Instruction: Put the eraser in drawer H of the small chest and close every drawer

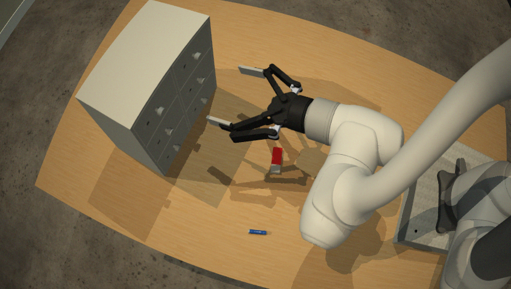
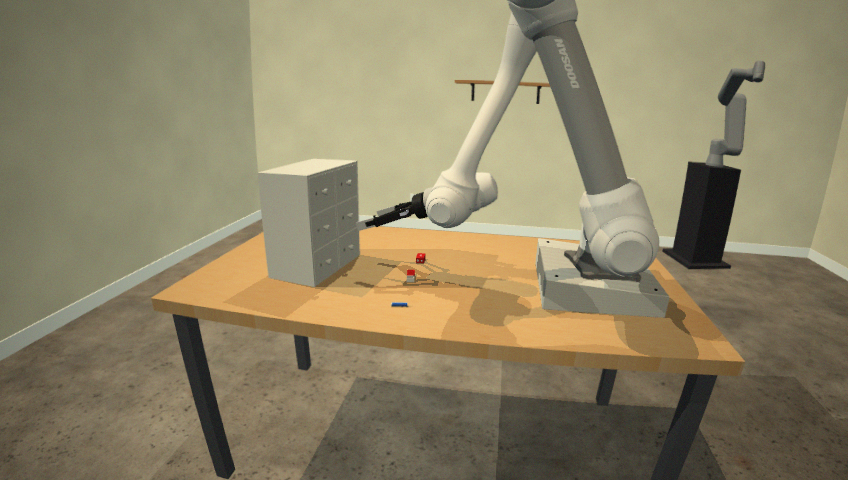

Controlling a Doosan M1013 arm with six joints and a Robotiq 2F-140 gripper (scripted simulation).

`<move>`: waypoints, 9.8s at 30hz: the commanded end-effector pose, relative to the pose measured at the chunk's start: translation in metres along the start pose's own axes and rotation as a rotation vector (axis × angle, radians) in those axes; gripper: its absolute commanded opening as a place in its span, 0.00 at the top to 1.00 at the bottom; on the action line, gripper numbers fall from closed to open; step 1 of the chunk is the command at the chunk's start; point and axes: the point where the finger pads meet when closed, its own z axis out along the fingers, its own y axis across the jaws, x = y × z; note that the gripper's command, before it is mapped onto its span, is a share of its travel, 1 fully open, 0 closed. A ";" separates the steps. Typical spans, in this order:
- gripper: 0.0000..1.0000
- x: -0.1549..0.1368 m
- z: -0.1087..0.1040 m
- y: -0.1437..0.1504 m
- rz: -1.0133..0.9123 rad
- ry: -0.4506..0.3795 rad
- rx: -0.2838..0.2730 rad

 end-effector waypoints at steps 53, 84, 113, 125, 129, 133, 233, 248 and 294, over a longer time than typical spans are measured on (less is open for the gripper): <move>0.00 0.016 -0.026 0.000 0.000 -0.233 0.000; 0.00 0.026 -0.050 0.008 -0.006 -0.455 -0.023; 0.00 0.027 -0.054 0.003 -0.002 -0.488 -0.008; 0.00 0.030 -0.057 0.002 -0.001 -0.517 -0.007; 0.00 0.031 -0.060 0.000 0.000 -0.553 -0.001; 0.00 0.036 -0.071 0.000 0.000 -0.653 0.000; 0.00 0.063 -0.132 -0.143 0.000 -1.222 0.000; 0.00 0.061 -0.127 -0.143 0.000 -1.176 0.000; 0.00 0.030 -0.056 -0.142 -0.001 -0.508 -0.004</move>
